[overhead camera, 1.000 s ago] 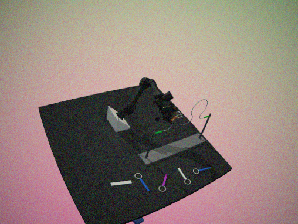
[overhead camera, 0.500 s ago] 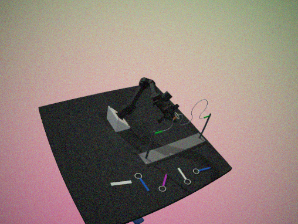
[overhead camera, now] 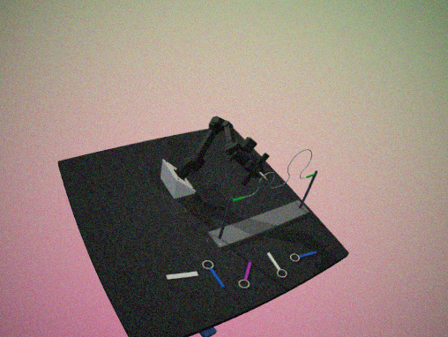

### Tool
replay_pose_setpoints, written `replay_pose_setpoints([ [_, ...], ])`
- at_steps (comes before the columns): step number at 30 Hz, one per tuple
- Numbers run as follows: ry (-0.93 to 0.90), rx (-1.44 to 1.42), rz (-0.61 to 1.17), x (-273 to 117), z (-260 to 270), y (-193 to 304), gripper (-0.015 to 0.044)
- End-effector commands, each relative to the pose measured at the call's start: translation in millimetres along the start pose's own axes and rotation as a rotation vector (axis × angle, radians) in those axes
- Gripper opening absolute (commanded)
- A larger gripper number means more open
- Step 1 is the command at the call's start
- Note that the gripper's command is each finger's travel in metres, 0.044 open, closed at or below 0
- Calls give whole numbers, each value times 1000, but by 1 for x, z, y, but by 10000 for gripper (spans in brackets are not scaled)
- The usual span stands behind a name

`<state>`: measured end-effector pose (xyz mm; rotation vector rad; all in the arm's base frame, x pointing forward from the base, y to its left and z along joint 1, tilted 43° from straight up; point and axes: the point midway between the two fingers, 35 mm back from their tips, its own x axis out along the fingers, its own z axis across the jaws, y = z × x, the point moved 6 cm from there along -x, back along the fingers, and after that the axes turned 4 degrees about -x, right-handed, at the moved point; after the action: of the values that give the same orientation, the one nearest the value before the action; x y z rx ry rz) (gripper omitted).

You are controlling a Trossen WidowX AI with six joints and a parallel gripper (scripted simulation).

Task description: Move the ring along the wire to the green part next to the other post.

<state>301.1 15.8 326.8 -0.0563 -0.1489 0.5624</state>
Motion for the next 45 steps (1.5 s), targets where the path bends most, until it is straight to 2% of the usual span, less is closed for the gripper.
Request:
replay_pose_setpoints([
  [1,-42,76,-16,1,3,0,-150],
  [32,-373,671,-115,2,25,-4,-150],
  [45,-460,827,-140,3,28,-3,-150],
])
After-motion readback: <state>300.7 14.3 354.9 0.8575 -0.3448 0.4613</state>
